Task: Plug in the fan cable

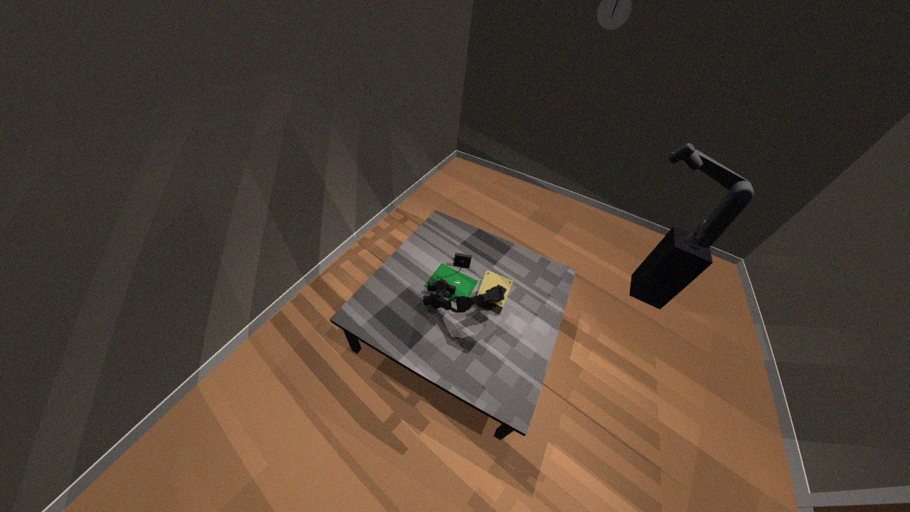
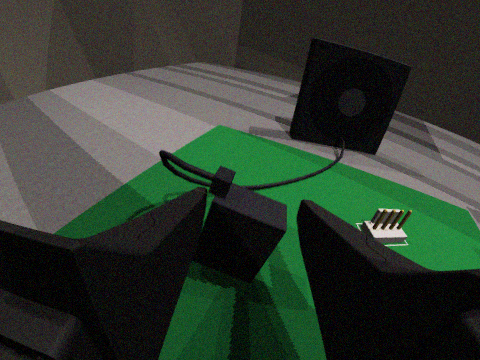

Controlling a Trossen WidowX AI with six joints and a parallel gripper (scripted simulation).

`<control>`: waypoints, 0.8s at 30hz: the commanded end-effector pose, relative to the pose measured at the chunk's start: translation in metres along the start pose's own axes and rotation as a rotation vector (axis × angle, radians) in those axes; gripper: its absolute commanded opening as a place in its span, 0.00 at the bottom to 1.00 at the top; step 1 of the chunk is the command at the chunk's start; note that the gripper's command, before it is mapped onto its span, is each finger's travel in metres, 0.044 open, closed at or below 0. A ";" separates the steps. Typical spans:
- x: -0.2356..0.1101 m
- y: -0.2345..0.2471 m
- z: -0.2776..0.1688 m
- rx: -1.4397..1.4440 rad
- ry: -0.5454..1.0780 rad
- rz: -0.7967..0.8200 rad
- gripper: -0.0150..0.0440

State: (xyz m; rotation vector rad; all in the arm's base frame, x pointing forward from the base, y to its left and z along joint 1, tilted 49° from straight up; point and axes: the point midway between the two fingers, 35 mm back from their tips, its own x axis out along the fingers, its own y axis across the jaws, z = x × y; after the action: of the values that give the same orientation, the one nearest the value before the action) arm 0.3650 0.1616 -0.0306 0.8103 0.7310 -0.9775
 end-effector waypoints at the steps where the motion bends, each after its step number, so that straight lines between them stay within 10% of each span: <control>1: -0.016 0.004 0.005 0.007 0.003 0.011 0.60; 24: -0.086 0.001 0.035 0.008 0.005 0.012 0.60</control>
State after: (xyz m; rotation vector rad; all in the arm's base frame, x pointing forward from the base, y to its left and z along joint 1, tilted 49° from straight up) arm 0.3426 0.1660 0.0450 0.8162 0.7309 -0.9752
